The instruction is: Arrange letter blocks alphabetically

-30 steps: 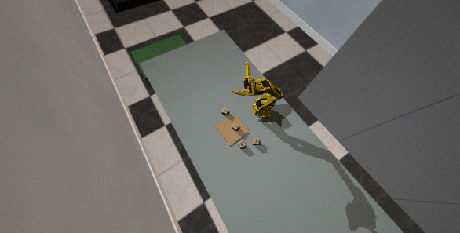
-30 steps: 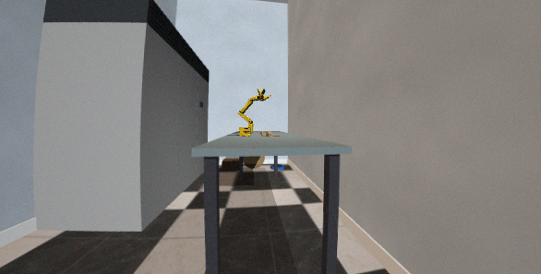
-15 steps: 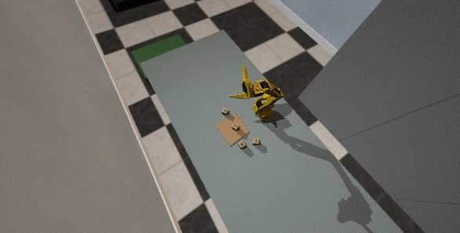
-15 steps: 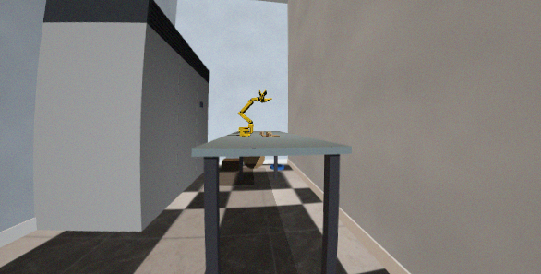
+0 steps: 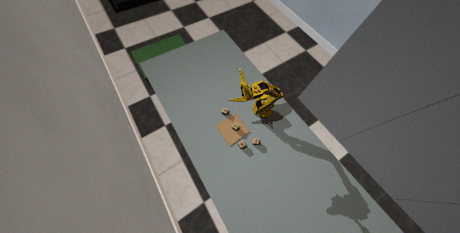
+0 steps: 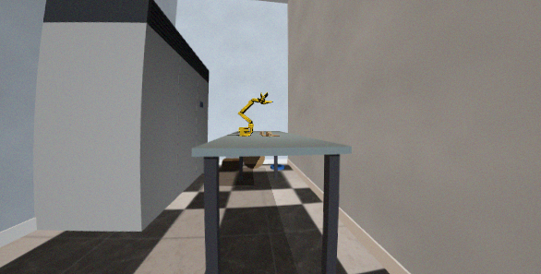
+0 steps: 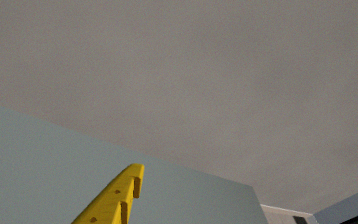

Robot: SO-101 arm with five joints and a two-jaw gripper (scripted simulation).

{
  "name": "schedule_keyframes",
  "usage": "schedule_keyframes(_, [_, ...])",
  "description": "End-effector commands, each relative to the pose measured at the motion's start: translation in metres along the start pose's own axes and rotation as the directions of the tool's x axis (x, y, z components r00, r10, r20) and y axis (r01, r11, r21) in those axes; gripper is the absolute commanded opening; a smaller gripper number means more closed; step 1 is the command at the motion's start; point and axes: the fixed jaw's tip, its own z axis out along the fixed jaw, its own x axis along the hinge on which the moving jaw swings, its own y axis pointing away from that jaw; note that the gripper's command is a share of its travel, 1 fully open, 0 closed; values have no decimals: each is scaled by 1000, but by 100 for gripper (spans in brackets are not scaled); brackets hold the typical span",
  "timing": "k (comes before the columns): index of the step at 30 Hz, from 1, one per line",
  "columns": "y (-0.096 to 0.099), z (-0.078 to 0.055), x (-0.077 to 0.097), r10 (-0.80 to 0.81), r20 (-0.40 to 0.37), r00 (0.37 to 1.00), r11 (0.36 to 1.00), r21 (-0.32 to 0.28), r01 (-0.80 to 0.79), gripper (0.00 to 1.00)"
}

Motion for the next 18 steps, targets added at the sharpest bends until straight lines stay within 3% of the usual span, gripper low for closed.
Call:
schedule_keyframes(1, [-5, -8, -14, 11, 57, 998, 1000, 20, -12, 100])
schedule_keyframes(13, [10, -5, 6, 55, -53, 997, 997, -54, -58, 100])
schedule_keyframes(18, [10, -5, 7, 57, -60, 997, 996, -59, -61, 100])
